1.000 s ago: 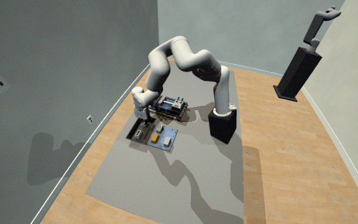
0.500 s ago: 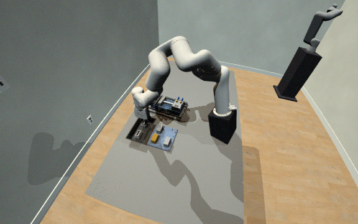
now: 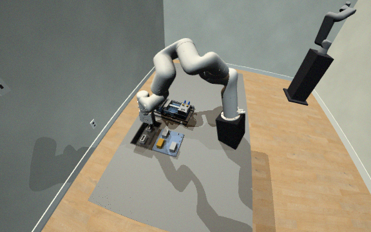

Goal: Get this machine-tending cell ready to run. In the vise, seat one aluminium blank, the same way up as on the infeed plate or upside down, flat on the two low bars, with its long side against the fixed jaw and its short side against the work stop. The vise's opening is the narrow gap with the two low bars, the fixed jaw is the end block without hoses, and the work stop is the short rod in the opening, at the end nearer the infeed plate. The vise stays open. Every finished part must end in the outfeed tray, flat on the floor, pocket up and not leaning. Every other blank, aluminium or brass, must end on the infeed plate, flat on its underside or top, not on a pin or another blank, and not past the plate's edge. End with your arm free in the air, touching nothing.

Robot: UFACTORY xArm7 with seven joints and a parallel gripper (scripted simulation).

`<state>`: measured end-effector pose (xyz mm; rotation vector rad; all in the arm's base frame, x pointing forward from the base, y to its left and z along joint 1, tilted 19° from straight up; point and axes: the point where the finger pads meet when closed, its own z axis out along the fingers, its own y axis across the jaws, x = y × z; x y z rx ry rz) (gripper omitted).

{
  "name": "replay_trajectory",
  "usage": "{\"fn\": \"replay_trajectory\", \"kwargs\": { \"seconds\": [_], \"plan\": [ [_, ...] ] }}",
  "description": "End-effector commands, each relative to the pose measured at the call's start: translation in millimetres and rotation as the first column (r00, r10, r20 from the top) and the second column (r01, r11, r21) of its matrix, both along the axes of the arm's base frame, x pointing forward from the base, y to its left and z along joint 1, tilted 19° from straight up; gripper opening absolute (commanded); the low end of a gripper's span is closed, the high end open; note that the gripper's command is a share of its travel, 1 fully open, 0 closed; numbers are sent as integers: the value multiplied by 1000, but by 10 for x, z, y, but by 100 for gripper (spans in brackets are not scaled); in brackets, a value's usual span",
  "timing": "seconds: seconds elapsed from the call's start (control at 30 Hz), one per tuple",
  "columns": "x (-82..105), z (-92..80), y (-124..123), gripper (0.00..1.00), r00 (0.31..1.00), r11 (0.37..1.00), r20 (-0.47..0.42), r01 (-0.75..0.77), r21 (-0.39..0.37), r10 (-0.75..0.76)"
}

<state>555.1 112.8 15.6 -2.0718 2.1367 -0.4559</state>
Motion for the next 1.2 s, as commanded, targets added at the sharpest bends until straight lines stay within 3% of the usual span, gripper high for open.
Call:
{"fn": "replay_trajectory", "kwargs": {
  "seconds": [0.0,1.13,1.17],
  "plan": [
    [17,-1,2,0,1000,1000,3,0,1,0],
    [35,-54,-8,0,1000,1000,3,0,1,0],
    [35,-54,-8,69,1000,1000,3,0,1,0]
  ]
}}
